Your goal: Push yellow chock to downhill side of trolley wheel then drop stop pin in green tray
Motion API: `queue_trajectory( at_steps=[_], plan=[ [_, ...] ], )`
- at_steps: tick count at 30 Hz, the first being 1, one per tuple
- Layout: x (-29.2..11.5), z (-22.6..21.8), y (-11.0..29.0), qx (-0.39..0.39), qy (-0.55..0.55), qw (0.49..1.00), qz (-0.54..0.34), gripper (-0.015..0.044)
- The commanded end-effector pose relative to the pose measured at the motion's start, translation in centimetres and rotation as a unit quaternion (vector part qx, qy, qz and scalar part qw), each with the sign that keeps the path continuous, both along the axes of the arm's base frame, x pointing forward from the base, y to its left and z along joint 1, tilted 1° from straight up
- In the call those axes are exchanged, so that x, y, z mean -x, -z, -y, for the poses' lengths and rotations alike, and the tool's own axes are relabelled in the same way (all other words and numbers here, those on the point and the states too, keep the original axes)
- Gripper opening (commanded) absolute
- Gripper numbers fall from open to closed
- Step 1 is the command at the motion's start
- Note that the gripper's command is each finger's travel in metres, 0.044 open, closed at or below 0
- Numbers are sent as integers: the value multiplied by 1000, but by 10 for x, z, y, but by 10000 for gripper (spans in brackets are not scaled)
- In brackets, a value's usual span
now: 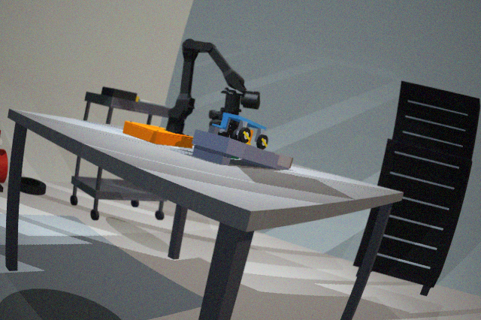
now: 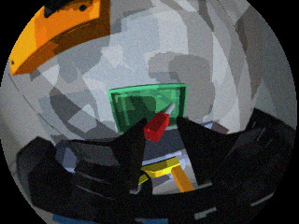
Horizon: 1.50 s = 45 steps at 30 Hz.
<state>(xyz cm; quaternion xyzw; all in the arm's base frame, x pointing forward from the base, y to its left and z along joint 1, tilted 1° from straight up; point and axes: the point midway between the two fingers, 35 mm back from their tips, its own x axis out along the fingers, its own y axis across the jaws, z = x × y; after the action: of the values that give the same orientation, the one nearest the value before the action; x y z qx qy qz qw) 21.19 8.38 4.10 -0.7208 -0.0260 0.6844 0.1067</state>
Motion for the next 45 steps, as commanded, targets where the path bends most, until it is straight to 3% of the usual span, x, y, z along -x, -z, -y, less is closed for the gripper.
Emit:
queue_trajectory(
  at_steps=[1, 42, 45],
  plan=[
    [1, 2, 2, -2, -2, 1000, -2, 190],
    [3, 18, 16, -1, -2, 1000, -2, 190],
    [1, 18, 14, 0, 0, 1000, 1, 269]
  ],
)
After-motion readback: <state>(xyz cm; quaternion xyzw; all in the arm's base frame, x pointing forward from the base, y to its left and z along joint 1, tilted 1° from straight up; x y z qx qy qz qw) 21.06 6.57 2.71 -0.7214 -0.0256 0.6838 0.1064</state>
